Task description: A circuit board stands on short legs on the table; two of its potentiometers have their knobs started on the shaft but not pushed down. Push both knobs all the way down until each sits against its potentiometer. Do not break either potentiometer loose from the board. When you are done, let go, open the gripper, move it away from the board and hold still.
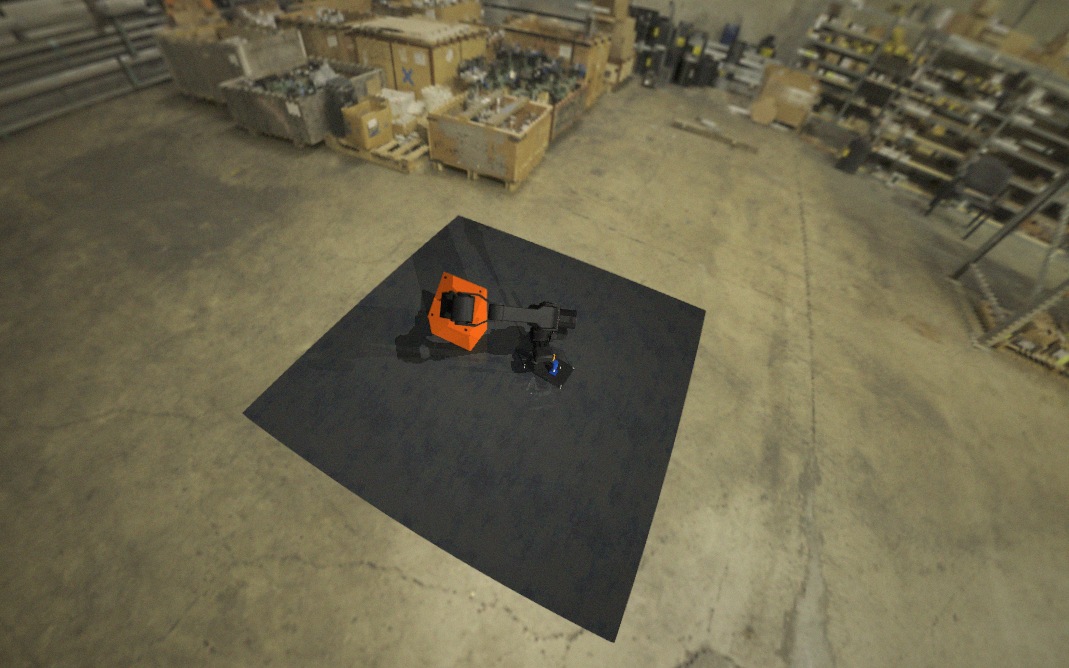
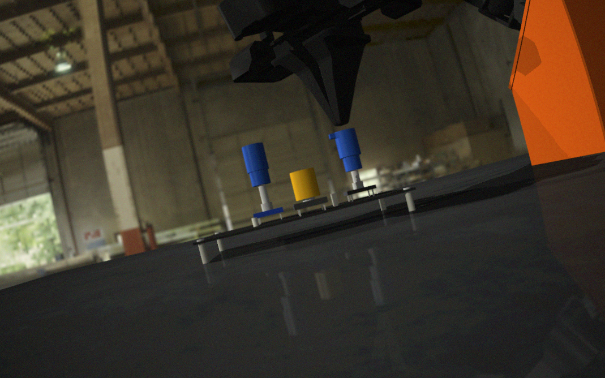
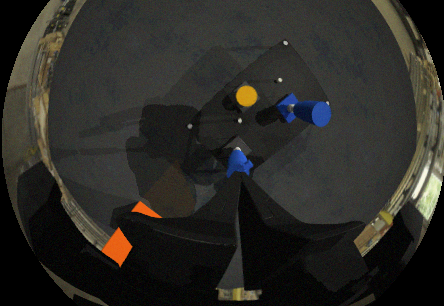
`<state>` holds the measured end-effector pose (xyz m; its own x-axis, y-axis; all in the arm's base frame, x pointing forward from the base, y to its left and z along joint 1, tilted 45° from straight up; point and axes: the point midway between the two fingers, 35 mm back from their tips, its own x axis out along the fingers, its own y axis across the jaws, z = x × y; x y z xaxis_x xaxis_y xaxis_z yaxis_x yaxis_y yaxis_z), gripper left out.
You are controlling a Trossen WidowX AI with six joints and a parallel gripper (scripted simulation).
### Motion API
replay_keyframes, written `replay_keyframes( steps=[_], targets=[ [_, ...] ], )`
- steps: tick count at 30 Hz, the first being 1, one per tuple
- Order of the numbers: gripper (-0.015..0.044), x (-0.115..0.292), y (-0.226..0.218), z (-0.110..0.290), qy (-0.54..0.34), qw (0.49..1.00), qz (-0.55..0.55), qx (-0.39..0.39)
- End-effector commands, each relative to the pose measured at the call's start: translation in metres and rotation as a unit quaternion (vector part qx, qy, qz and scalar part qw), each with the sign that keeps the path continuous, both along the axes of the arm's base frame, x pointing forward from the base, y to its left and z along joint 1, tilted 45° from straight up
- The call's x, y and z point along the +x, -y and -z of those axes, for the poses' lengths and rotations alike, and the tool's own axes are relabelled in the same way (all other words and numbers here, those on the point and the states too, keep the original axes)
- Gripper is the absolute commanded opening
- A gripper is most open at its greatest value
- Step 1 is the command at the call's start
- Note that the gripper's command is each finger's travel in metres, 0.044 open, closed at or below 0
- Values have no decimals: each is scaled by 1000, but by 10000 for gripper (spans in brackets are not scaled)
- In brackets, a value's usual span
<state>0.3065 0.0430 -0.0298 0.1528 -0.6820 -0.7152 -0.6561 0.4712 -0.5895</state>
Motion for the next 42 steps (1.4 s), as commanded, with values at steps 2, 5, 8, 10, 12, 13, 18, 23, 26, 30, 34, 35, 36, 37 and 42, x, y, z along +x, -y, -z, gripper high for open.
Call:
replay_keyframes(
  steps=[2,5,8,10,12,13,18,23,26,30,34,35,36,37,42],
  targets=[
    [0,-1,0,0,-2,1000,-3,-4],
    [0,-1,1,0,-2,1000,-3,-4],
    [0,-1,1,1,-2,1000,-3,-4],
    [0,-1,2,1,-2,1000,-3,-4],
    [0,-1,2,2,-2,1000,-3,-4],
    [0,-1,2,2,-2,1000,-3,-4],
    [0,0,3,3,-2,1000,-3,-4],
    [0,0,4,4,-2,1000,-3,-4],
    [0,0,5,4,-2,1000,-3,-4],
    [0,0,4,4,-2,1000,-3,-4],
    [0,0,4,4,-2,1000,-3,-4],
    [0,0,4,4,-2,1000,-3,-4],
    [0,0,4,4,-2,1000,-3,-4],
    [0,0,4,4,-2,1000,-3,-4],
    [0,0,4,4,-2,1000,-3,-4]
  ],
)
